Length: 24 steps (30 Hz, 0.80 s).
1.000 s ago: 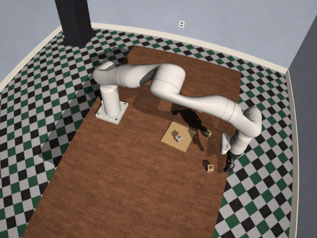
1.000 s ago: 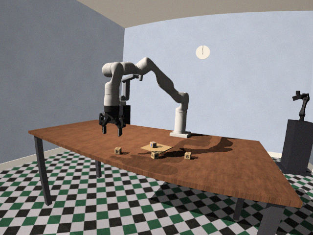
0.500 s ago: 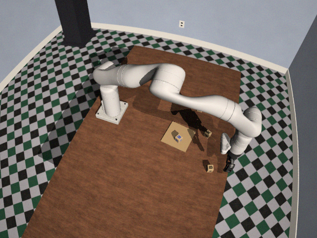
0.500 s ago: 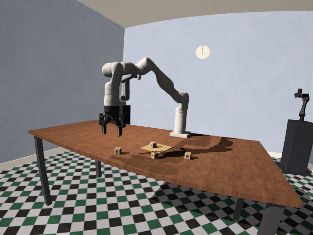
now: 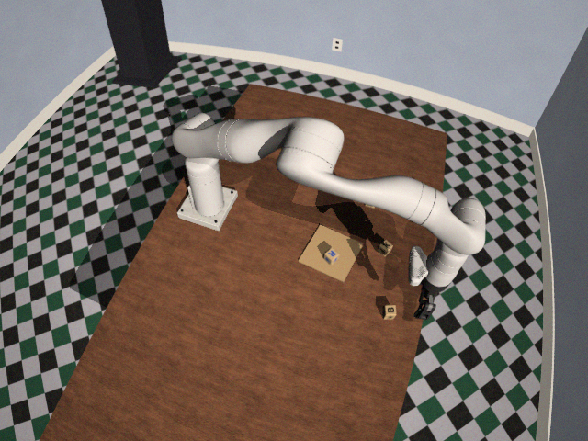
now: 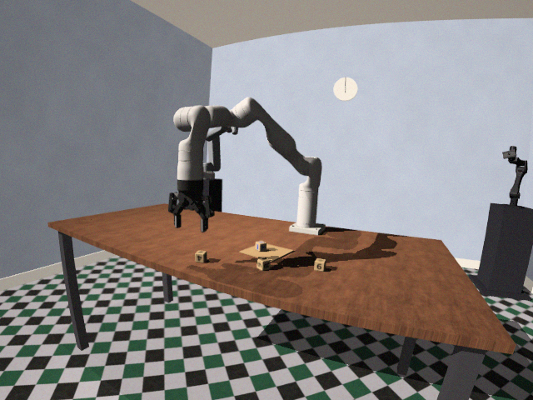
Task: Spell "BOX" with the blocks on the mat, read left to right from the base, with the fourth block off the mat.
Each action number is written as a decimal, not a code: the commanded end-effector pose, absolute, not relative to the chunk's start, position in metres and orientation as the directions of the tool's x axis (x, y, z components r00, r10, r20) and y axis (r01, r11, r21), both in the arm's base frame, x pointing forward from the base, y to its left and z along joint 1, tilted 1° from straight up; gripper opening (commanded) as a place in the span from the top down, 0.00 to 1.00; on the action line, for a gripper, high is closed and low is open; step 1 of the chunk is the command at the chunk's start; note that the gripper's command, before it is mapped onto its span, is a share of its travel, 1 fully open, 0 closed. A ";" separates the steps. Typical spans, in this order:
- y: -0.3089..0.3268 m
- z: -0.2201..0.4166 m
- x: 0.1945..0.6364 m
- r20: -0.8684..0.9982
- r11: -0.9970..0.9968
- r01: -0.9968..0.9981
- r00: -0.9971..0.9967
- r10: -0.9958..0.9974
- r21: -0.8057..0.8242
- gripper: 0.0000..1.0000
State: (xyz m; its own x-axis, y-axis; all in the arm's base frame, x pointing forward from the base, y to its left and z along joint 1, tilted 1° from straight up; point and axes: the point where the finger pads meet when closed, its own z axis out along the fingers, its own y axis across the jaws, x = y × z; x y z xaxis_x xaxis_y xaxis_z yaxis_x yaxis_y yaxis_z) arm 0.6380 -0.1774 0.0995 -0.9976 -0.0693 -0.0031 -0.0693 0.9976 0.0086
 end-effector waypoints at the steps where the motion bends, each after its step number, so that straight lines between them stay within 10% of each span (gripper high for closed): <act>1: -0.178 0.101 0.639 -0.006 0.998 -0.069 -0.998 -0.069 0.008 0.00; 24: -0.155 0.114 0.607 -0.020 0.970 -0.243 -0.970 -0.243 0.025 0.00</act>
